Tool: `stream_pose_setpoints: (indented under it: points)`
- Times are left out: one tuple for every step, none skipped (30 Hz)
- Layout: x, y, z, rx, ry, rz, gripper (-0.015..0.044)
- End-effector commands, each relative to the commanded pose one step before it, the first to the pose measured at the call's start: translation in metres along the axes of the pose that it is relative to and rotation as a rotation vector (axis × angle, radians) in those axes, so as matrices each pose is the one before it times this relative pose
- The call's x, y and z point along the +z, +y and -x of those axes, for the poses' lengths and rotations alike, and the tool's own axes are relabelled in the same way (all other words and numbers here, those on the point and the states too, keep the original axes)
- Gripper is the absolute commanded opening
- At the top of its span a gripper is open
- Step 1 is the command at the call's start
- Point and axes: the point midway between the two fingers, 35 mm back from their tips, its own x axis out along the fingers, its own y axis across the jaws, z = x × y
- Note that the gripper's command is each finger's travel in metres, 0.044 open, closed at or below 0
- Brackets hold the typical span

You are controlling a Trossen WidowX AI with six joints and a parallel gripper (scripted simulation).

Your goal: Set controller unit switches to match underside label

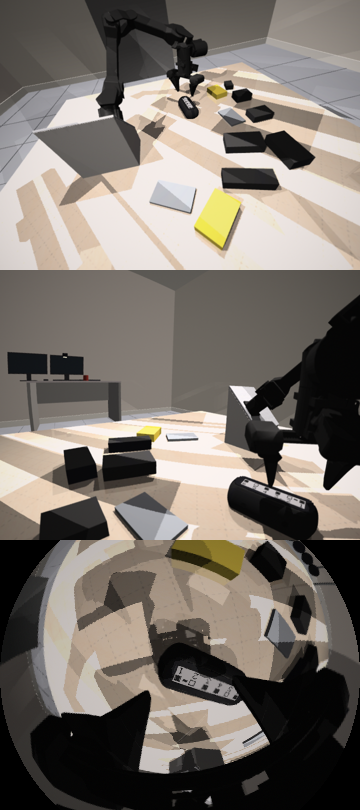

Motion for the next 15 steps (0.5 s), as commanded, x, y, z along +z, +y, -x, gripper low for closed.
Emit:
stream_pose_setpoints:
  points:
    - [0.00146, 0.01335, 0.00495, -0.03234, -0.06507, 0.7144, 0.044]
    - [0.00049, 0.00063, -0.00002, -0.00398, -0.0034, 0.071, 0.044]
    - [0.00053, 0.00059, -0.00002, -0.00419, -0.00315, 0.071, 0.044]
    - [0.00057, 0.00056, -0.00002, -0.00437, -0.00289, 0.071, 0.044]
    - [0.00051, 0.00043, -0.00001, -0.00374, -0.00218, 0.0586, 0.044]
    - [0.00032, 0.00024, 0.0, -0.00229, -0.00122, 0.0352, 0.044]
    - [0.00011, 0.00008, 0.0, -0.00077, -0.00039, 0.0117, 0.044]
    - [0.0, 0.0, 0.0, 0.0, 0.0, 0.0, 0.044]
    - [0.0, 0.0, 0.0, 0.0, 0.0, 0.0, 0.044]
    - [0.0, 0.0, 0.0, 0.0, 0.0, 0.0, 0.044]
    - [0.0, 0.0, 0.0, 0.0, 0.0, 0.0, 0.044]
    - [0.0, 0.0, 0.0, 0.0, 0.0, 0.0, 0.044]
    - [0.0, 0.0, 0.0, 0.0, 0.0, 0.0, 0.044]
    - [0.0, 0.0, 0.0, 0.0, 0.0, 0.0, 0.044]
    - [0.0, 0.0, 0.0, 0.0, 0.0, 0.0, 0.044]
